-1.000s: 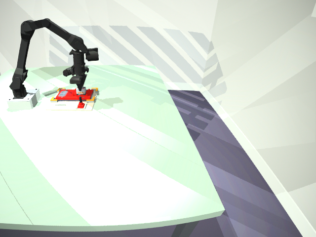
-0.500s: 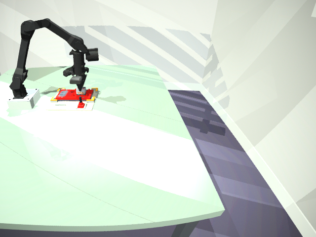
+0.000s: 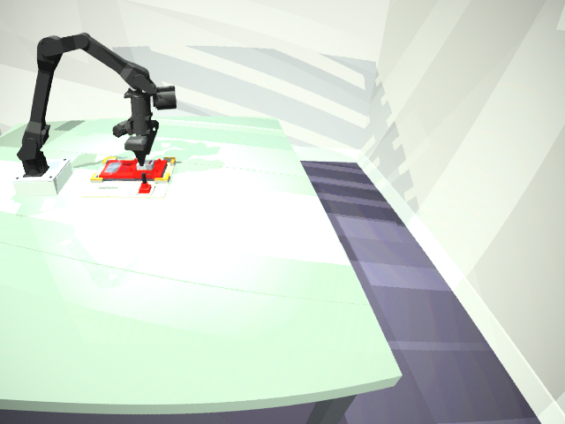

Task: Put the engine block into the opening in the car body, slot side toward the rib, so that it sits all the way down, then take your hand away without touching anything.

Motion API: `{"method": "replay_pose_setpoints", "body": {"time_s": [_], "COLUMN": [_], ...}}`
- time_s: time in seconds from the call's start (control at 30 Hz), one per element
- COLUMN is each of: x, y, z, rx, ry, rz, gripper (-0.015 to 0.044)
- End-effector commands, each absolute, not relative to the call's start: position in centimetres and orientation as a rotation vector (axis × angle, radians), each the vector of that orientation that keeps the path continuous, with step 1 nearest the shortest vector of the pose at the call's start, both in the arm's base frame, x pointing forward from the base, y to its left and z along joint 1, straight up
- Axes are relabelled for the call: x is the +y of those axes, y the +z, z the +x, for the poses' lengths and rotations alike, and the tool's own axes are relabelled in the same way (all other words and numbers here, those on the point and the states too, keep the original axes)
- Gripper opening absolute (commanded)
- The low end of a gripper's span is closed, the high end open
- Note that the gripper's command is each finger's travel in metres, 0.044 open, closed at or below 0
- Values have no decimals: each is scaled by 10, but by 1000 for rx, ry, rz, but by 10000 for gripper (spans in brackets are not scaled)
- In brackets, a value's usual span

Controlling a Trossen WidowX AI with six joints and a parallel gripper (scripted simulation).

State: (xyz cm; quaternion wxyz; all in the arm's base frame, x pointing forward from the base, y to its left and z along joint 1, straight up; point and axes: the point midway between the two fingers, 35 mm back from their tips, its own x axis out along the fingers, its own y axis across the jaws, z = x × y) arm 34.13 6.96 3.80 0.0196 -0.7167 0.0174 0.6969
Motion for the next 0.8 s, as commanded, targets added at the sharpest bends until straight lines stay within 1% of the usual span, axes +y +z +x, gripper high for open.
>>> {"method": "replay_pose_setpoints", "body": {"time_s": [0.0,0.77], "x": [70,69], "y": [38,43], "z": [341,341], "rx": [53,51], "ry": [2162,2164], "rz": [-2224,-2225], "gripper": [440,440]}}
